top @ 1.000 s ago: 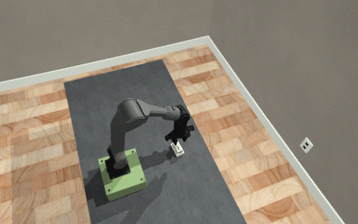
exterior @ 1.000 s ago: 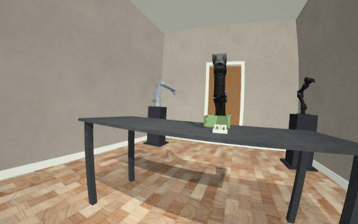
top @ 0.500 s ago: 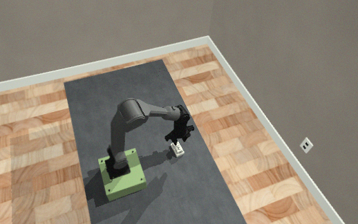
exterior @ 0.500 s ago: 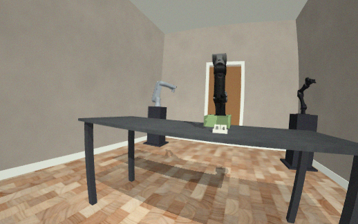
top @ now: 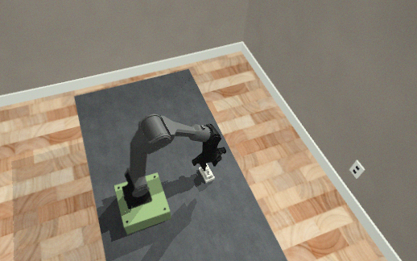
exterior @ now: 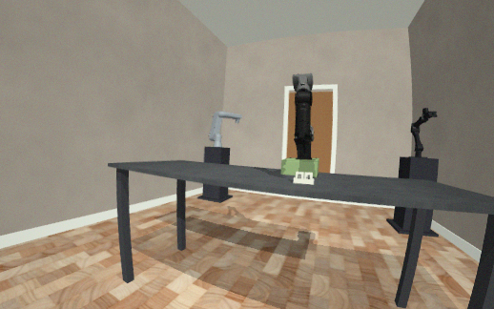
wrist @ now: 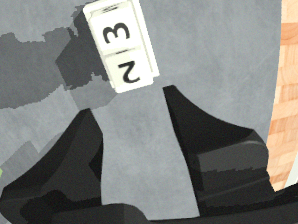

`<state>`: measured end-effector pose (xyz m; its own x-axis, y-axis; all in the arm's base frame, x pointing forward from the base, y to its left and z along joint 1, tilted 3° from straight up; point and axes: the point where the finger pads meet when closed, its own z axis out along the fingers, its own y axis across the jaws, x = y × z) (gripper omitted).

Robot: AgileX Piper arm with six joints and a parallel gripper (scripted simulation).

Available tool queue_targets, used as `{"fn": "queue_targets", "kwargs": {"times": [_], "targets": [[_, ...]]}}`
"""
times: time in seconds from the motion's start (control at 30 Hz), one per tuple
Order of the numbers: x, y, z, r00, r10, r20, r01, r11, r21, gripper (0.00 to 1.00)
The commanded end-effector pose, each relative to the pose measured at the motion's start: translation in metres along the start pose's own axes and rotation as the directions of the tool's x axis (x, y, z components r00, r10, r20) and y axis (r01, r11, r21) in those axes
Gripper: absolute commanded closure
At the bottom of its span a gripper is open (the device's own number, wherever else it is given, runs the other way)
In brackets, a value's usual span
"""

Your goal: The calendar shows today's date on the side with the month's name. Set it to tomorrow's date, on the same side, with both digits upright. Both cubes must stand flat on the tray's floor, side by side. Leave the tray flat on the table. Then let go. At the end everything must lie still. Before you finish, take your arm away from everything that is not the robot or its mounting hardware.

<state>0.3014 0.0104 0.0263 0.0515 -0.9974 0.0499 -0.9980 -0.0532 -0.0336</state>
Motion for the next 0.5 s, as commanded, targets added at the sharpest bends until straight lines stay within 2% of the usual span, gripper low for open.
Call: {"fn": "queue_targets", "kwargs": {"times": [0.0, 0.47], "targets": [[0.000, 0.001, 0.003, 1.000, 0.000, -0.001, 0.000, 1.000, -0.003, 0.41], [0.001, 0.000, 0.021, 1.000, 0.000, 0.000, 0.000, 1.000, -0.001, 0.41]]}}
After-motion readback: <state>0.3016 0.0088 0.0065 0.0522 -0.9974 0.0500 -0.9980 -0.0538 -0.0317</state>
